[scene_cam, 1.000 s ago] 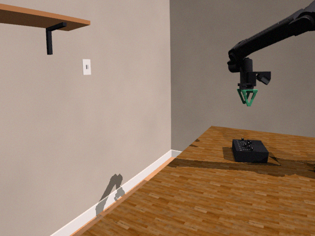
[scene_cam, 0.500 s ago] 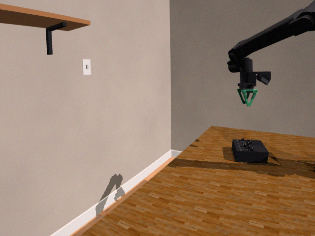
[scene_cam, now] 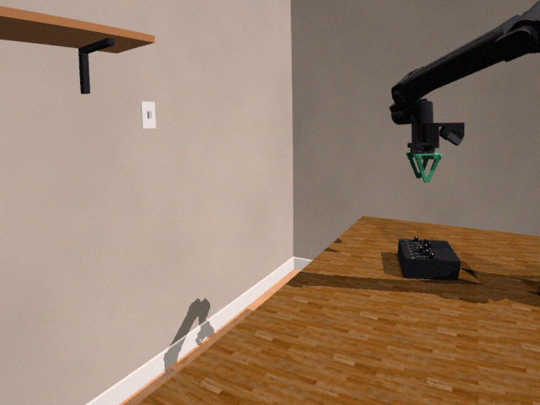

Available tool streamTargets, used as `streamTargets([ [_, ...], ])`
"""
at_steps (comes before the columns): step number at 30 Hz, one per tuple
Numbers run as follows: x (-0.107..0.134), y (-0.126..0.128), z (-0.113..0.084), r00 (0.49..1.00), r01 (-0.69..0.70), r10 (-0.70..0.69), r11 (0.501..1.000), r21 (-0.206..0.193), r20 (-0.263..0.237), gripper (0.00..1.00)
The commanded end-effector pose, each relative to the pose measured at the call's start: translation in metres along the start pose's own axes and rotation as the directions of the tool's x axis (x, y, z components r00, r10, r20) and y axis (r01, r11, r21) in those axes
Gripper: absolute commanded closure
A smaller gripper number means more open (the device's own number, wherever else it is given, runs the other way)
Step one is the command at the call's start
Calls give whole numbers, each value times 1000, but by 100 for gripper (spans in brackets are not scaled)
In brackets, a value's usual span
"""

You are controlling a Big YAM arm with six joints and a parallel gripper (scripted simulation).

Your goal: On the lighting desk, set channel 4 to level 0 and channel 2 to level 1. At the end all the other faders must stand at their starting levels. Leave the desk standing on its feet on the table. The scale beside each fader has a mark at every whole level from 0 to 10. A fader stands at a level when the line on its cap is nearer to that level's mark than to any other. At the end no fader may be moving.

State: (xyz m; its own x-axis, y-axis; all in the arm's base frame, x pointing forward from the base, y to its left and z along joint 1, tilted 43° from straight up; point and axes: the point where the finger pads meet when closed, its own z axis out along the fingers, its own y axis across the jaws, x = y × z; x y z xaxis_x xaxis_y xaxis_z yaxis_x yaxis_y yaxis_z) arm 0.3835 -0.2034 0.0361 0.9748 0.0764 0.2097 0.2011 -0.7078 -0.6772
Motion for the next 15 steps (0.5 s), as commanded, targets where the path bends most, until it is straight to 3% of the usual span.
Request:
streamTargets([
  [1, 0, 3, -5, 1000, 28, -29, 999, -22, -12, 0],
  [5, 5, -5, 3, 978, 207, -207, 978, -36, -10, 0],
  [8, 1, -4, 15, 914, 405, -406, 913, -46, -6, 0],
  [10, -6, -1, 31, 873, 488, -488, 872, -43, -5, 0],
  [12, -6, -1, 31, 873, 488, -488, 872, -43, -5, 0],
  [13, -10, 1, 39, 810, 586, -586, 809, -42, -1, 0],
  [15, -8, -6, 37, 757, 652, -654, 755, -67, 5, 0],
])
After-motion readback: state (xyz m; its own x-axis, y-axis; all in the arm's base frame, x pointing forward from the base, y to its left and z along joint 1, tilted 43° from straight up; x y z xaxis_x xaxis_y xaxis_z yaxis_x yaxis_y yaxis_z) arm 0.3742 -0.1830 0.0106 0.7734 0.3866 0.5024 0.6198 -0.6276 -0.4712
